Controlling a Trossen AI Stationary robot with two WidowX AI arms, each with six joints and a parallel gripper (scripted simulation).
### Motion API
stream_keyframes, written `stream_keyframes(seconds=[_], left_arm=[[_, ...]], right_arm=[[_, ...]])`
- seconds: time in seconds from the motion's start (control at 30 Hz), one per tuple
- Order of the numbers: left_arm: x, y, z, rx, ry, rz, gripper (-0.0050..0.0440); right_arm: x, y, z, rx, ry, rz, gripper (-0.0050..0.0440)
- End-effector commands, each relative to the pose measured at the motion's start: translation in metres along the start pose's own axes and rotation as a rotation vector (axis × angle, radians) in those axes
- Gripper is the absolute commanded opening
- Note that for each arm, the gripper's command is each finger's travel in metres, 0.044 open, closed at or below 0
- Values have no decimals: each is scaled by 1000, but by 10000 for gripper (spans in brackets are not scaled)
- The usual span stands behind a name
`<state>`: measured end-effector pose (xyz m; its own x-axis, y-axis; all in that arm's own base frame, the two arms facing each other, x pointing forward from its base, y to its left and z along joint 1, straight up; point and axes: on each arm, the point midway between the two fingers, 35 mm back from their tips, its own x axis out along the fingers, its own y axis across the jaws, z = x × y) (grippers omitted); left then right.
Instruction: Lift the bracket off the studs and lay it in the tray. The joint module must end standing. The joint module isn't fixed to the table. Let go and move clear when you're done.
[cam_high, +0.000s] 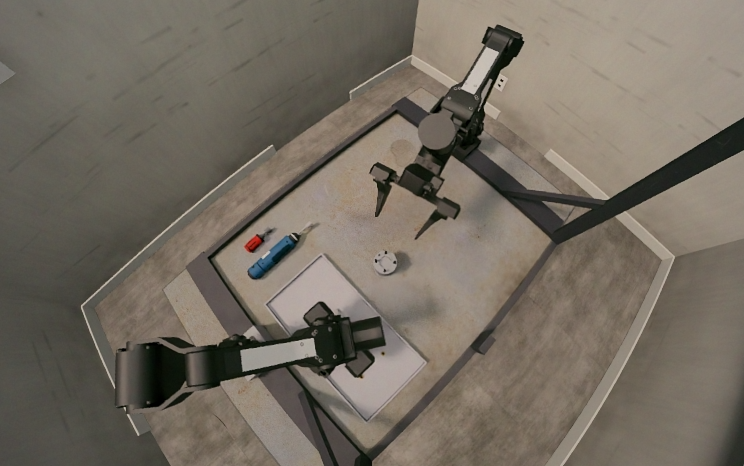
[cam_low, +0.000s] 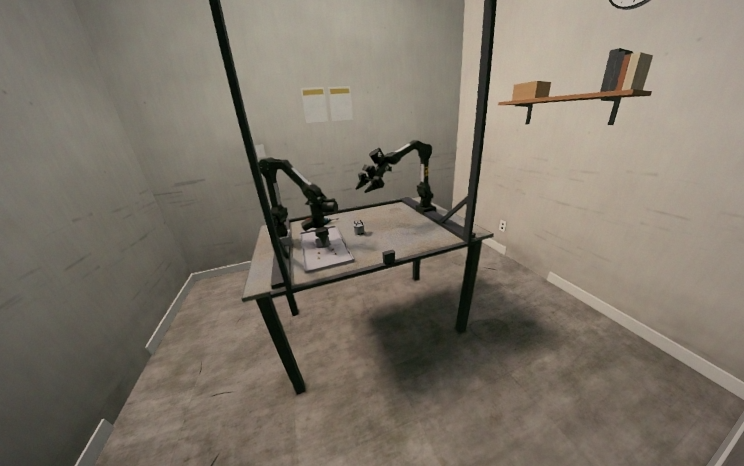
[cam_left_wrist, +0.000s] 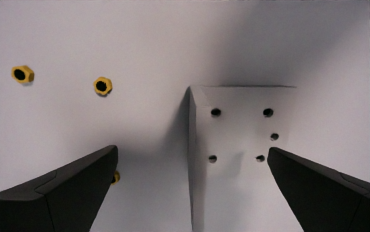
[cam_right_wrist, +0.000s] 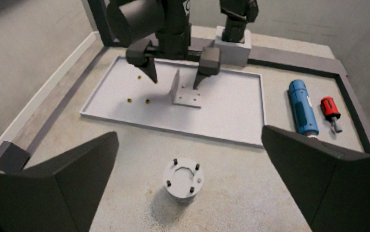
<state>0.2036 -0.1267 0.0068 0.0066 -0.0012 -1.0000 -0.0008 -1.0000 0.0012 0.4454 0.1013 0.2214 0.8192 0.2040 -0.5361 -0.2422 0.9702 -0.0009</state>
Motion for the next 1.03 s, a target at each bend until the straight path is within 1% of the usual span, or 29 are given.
stream_keyframes(seconds=[0.0,0.07,0.3,0.33,1.0], left_arm=[[-12,3,-5,-3,26,16,440],[-20,3,-5,-3,26,16,440],[-65,3,-4,-3,26,17,440],[-67,3,-4,-3,26,17,440],[-62,1,-2,-1,11,7,440]], right_arm=[[-7,0,13,0,-34,0,440],[-7,0,13,0,-34,0,440],[-7,0,13,0,-34,0,440],[-7,0,13,0,-34,0,440],[-7,0,13,0,-34,0,440]])
